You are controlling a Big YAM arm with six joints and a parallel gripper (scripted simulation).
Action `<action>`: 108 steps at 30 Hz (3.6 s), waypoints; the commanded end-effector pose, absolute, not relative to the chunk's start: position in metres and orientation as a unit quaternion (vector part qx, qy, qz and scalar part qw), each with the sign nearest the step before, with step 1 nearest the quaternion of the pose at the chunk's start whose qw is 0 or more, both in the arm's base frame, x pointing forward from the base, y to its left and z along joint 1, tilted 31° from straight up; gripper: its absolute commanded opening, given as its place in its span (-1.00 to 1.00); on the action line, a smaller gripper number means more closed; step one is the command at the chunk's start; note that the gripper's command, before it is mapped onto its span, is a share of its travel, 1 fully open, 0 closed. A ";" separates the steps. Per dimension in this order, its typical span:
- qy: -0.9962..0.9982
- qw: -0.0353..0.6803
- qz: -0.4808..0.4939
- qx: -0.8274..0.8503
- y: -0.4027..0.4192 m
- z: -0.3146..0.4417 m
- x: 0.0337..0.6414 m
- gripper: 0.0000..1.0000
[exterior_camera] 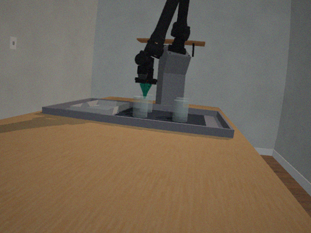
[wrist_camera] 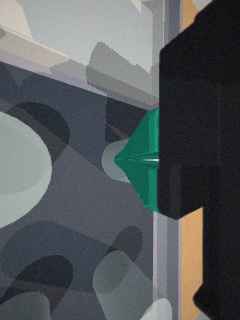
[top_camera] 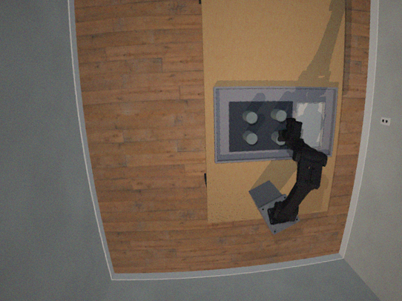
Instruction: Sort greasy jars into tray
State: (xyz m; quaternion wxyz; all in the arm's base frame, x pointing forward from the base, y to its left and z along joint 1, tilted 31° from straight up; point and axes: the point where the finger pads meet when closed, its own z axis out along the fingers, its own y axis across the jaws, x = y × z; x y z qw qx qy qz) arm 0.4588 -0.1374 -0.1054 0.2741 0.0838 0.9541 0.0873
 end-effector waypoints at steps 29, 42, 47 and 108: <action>0.960 0.246 0.097 0.089 -0.127 -0.125 0.426 -1.00; 0.960 0.246 0.097 0.089 -0.127 -0.126 0.425 -1.00; 0.960 0.246 0.097 0.089 -0.126 -0.126 0.424 -1.00; 0.960 0.246 0.097 0.089 -0.125 -0.129 0.418 -1.00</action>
